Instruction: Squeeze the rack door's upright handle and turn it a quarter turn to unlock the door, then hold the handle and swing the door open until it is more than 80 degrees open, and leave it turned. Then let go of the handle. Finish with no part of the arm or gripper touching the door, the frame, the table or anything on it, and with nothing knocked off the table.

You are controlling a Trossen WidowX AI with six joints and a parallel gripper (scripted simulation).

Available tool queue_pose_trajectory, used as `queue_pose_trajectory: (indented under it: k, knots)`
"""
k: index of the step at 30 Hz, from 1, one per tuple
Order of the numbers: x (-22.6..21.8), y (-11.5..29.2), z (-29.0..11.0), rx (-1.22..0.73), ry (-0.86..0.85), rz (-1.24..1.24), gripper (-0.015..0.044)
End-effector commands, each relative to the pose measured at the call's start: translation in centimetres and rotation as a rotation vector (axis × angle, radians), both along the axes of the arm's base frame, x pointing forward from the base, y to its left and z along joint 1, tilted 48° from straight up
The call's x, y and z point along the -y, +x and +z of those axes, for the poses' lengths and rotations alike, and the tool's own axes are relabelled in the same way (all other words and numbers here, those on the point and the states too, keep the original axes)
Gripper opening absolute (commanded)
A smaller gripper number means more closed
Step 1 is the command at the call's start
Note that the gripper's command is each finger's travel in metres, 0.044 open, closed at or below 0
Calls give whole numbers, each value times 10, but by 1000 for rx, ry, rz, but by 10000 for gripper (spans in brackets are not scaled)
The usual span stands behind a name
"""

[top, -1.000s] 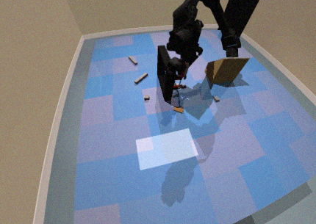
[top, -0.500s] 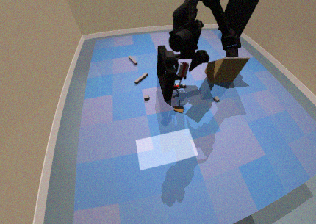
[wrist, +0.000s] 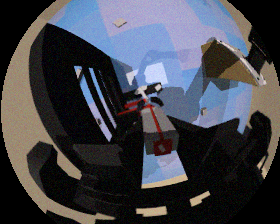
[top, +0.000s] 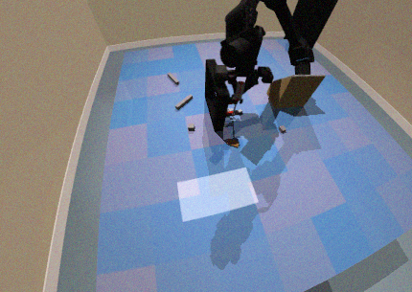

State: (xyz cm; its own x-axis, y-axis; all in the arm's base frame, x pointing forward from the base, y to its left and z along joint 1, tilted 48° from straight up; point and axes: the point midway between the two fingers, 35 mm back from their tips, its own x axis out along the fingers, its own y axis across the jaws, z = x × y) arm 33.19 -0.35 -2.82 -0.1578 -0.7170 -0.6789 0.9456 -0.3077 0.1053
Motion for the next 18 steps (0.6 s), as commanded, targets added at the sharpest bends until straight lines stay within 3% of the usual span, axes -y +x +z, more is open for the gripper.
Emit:
queue_pose_trajectory:
  k: [1, 10, 18]
  knots:
    - [0, 0, 0, 1, -3, -1, 88]
    - [0, 0, 0, 1, -3, -1, 28]
    - [1, -3, 1, -54, 10, 51, 27]
